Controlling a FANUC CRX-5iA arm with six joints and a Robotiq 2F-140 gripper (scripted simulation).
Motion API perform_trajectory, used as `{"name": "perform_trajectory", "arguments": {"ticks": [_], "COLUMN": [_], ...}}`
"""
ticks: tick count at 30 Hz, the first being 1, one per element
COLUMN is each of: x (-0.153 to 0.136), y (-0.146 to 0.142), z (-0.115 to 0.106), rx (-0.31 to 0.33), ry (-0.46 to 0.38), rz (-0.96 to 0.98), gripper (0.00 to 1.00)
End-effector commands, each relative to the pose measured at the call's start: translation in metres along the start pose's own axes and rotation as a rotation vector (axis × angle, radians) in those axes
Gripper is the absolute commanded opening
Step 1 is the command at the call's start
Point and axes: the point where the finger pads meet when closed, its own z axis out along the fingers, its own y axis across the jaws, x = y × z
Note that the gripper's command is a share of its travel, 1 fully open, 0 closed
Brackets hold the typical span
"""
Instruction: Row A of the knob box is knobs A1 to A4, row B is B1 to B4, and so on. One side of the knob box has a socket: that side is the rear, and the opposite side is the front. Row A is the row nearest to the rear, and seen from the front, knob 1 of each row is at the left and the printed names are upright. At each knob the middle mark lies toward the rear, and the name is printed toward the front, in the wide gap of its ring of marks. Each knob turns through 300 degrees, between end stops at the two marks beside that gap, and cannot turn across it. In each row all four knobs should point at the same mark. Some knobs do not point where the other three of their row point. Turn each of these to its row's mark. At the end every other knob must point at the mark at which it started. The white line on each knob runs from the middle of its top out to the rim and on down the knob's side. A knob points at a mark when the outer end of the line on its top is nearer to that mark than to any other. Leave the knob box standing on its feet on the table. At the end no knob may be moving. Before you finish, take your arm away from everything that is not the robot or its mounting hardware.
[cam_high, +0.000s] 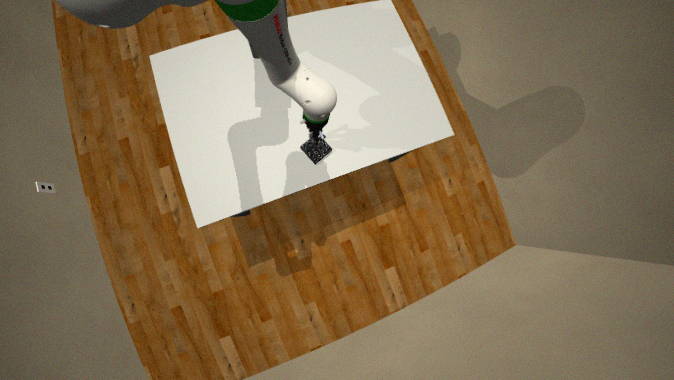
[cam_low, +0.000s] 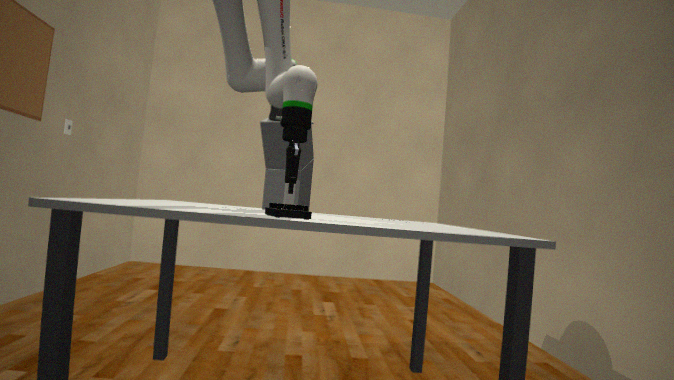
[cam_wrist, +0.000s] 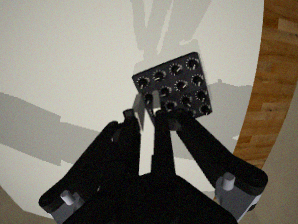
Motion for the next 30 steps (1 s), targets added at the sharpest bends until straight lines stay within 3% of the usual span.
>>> {"name": "perform_trajectory", "arguments": {"ticks": [1,30], "x": [0.0001,0.0001], "y": [0.0001,0.0001], "z": [0.0024,0.0066], "rx": [-0.001,-0.001], "ry": [0.0,0.0], "rz": [0.0,0.0], "gripper": [0.12,0.12]}}
